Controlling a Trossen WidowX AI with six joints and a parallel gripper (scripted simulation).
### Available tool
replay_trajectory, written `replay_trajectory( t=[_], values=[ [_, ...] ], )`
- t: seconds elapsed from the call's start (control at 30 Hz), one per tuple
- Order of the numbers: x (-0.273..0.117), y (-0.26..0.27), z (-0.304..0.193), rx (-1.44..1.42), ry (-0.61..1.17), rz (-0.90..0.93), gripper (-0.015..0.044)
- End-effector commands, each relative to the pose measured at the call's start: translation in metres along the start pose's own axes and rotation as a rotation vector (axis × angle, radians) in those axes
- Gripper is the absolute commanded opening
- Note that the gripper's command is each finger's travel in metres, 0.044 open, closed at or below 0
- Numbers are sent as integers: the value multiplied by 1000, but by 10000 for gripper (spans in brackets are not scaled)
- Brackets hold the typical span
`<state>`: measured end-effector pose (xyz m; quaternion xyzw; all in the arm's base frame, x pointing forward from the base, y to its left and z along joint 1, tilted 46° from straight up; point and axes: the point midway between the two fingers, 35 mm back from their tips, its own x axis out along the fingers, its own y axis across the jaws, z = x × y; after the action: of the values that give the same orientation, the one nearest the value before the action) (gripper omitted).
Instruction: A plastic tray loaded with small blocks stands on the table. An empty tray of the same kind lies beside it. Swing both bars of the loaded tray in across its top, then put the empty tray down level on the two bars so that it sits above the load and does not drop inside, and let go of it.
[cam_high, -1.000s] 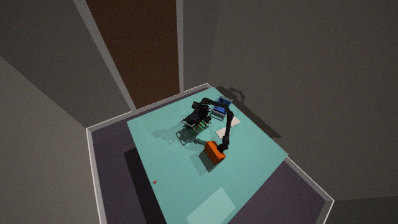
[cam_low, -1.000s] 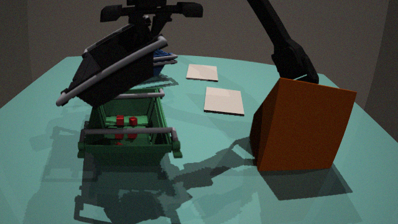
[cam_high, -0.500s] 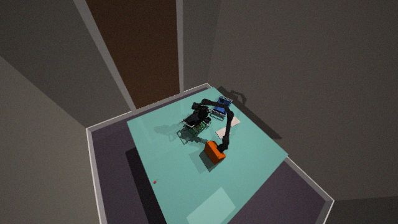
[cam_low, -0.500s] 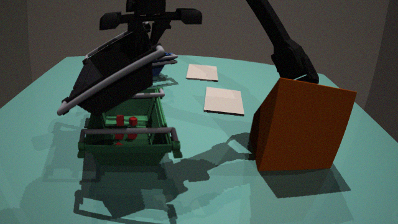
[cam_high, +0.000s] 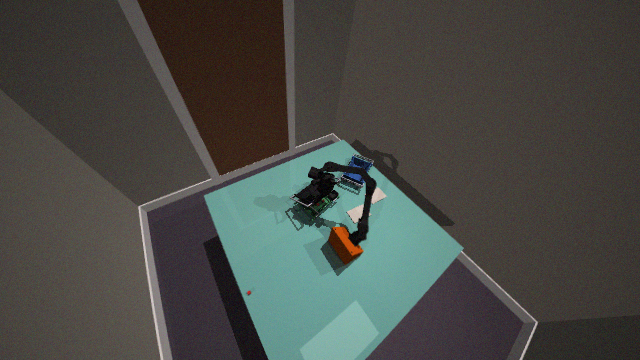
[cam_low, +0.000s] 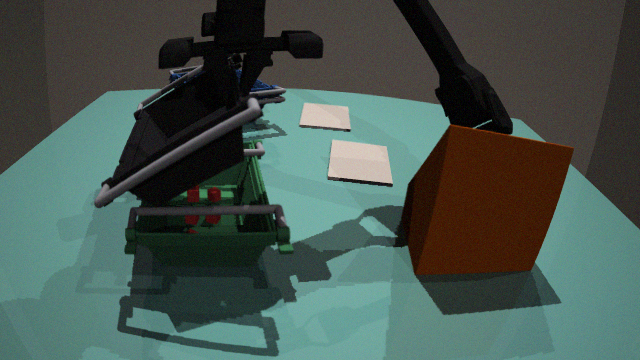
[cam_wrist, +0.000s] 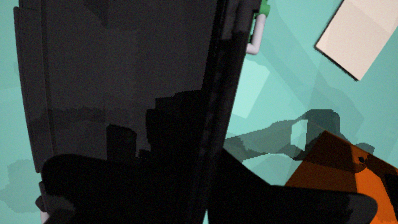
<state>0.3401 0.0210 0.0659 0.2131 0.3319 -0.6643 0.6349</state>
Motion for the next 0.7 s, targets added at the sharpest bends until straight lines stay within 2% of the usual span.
replay_trajectory(
  t=[0.0, 0.67],
  values=[
    [0, 2, 0, -1, -5, 25, 0],
    [18, -5, 0, 10, -3, 21, 0]
  ],
)
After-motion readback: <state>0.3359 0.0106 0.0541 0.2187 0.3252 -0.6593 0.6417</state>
